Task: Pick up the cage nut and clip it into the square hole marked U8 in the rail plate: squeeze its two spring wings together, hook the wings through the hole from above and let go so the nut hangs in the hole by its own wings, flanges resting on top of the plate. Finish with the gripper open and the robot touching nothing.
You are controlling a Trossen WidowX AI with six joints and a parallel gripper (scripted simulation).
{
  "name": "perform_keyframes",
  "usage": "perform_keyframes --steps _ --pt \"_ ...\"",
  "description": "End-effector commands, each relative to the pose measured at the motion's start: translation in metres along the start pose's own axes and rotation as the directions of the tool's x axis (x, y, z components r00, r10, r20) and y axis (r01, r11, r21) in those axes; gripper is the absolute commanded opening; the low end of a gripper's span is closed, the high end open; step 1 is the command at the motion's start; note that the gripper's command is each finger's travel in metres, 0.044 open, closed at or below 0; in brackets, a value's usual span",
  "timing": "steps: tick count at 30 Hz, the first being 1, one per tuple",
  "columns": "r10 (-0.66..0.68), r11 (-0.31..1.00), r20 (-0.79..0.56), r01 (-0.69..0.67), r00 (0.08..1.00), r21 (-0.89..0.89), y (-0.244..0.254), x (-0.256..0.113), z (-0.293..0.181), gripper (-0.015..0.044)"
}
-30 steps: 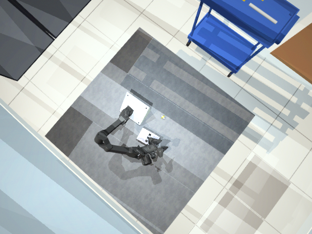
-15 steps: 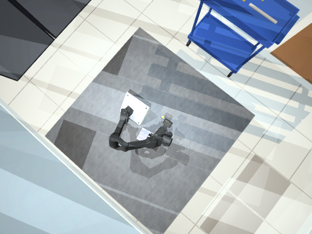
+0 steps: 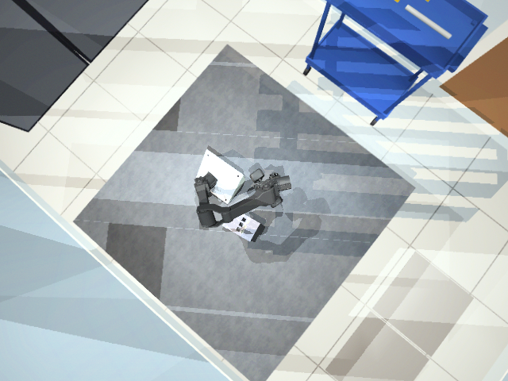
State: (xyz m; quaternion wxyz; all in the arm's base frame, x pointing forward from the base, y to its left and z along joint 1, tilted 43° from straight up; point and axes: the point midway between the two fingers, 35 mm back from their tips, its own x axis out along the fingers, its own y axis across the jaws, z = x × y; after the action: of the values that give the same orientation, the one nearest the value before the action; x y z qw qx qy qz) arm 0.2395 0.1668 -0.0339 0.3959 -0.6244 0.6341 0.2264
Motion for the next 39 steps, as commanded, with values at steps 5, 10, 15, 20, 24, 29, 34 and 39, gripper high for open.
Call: perform_keyframes --steps 5,10,15,20,24,29,34,39 --pt "-0.044 0.992 -0.057 0.036 0.997 -0.124 0.002 0.001 0.001 0.0440" --pt "-0.044 0.992 -0.057 0.036 0.997 -0.124 0.002 0.001 0.001 0.0440" --pt "-0.044 0.992 -0.057 0.036 0.997 -0.124 0.002 0.001 0.001 0.0309" --pt "-0.044 0.992 -0.057 0.036 0.997 -0.124 0.002 0.001 0.001 0.0177" --pt "-0.044 0.992 -0.057 0.036 0.997 -0.124 0.002 0.001 0.001 0.0120" --pt "-0.044 0.992 -0.057 0.036 0.997 -0.124 0.002 0.001 0.001 0.0120" --pt "-0.044 0.992 -0.057 0.036 0.997 -0.124 0.002 0.001 0.001 0.0120" --pt "-0.045 0.992 -0.058 0.037 0.997 -0.124 0.001 0.030 -0.001 0.0120"
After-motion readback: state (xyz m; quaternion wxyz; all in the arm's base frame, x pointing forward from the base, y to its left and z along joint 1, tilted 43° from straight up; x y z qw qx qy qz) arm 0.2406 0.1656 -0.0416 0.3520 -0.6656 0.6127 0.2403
